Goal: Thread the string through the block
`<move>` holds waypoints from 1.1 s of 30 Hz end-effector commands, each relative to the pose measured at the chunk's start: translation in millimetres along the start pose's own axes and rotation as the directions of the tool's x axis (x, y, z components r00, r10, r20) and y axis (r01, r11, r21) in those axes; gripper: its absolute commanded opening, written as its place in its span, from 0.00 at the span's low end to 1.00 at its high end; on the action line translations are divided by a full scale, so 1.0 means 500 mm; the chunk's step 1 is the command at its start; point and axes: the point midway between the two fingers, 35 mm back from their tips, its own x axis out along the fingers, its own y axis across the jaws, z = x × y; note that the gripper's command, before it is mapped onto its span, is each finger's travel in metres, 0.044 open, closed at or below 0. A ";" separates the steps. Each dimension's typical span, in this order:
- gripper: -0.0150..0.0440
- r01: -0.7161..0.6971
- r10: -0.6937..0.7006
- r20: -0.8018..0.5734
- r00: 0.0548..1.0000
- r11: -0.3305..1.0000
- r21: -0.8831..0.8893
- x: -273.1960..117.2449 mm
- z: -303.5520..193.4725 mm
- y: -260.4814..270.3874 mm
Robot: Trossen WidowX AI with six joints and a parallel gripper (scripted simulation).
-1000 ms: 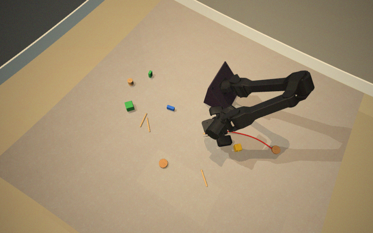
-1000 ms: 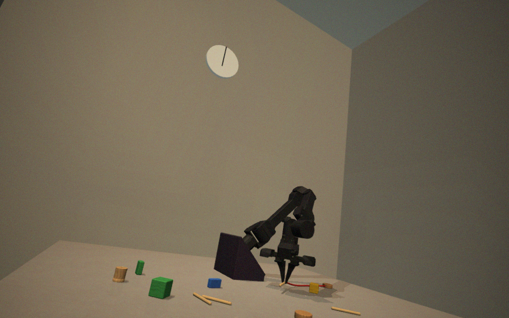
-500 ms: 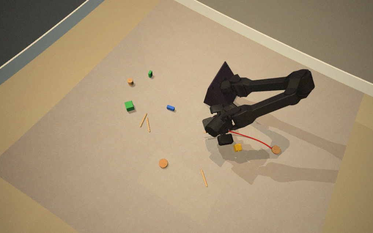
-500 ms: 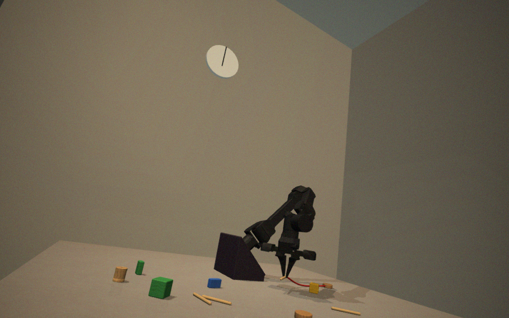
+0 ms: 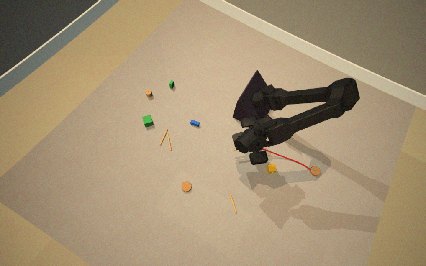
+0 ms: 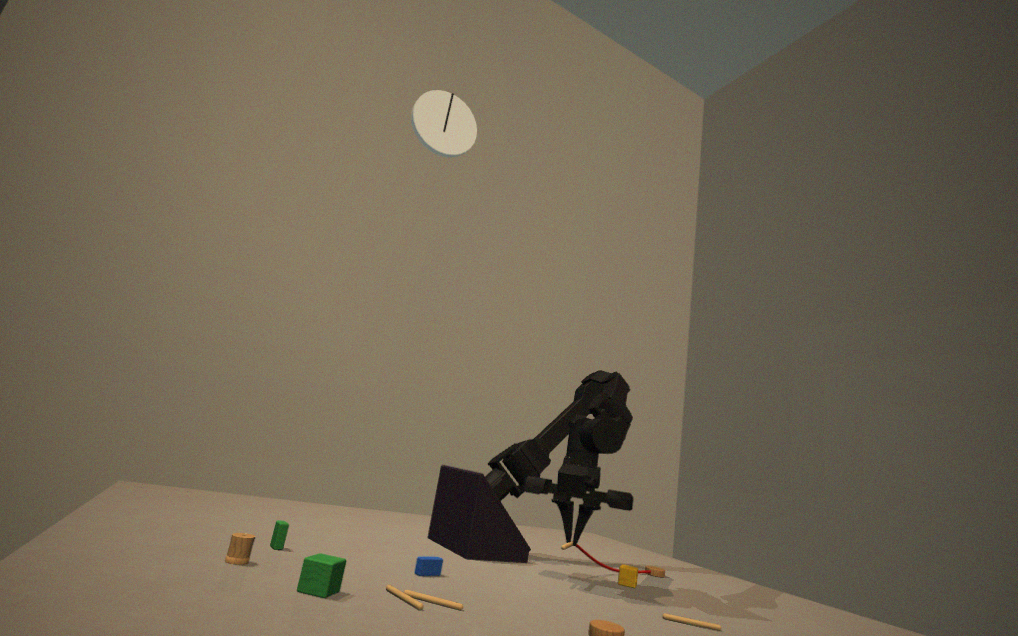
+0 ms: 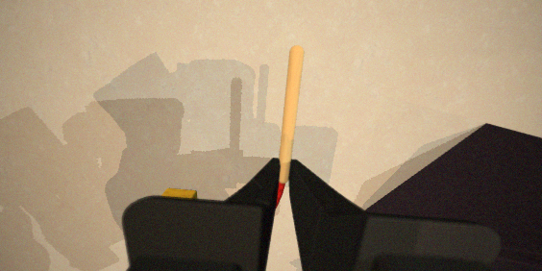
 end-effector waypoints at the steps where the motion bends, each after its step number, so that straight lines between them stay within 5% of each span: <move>1: 0.25 0.000 0.000 0.000 1.000 1.000 0.000 0.000 0.000 0.000; 33: 0.25 0.014 -0.010 0.011 1.000 0.915 -0.403 0.000 -0.068 0.023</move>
